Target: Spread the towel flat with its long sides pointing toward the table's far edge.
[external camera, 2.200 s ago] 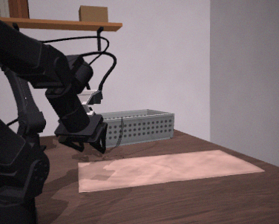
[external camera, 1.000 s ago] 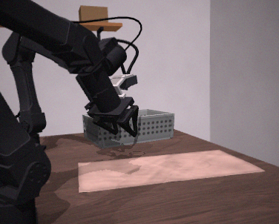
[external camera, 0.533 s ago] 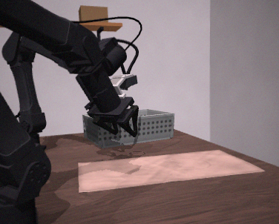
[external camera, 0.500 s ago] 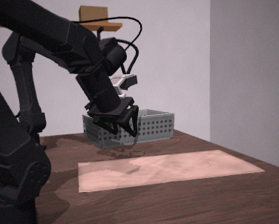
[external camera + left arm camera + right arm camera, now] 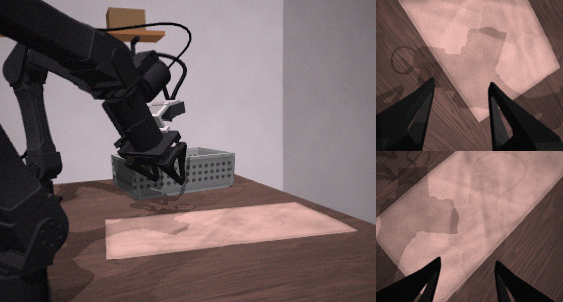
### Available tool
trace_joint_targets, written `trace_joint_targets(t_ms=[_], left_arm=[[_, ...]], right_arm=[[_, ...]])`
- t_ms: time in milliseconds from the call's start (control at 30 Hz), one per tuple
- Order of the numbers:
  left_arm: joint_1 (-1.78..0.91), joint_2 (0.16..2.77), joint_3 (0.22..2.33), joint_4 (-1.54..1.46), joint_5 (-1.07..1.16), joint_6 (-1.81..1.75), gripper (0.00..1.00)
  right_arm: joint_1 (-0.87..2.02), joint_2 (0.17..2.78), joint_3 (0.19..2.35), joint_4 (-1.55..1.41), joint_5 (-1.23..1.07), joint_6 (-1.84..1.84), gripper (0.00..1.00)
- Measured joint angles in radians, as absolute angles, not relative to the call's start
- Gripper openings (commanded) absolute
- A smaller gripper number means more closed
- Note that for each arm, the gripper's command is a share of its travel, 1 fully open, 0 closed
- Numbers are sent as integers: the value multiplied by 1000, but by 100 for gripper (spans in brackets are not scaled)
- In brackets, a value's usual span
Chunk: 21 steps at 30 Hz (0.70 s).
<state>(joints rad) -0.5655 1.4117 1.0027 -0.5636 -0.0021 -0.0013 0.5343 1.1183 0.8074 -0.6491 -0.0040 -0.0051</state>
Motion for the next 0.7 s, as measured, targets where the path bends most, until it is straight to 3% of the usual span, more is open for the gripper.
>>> trace_joint_targets(t_ms=[400,700], left_arm=[[-563,1397,1108,-664,-8,-11,64],[-482,1213,984,-766,-99,-143,64]], right_arm=[[527,1111,800,-649,-2,2,64],[369,948,766,-741,57,91,64]])
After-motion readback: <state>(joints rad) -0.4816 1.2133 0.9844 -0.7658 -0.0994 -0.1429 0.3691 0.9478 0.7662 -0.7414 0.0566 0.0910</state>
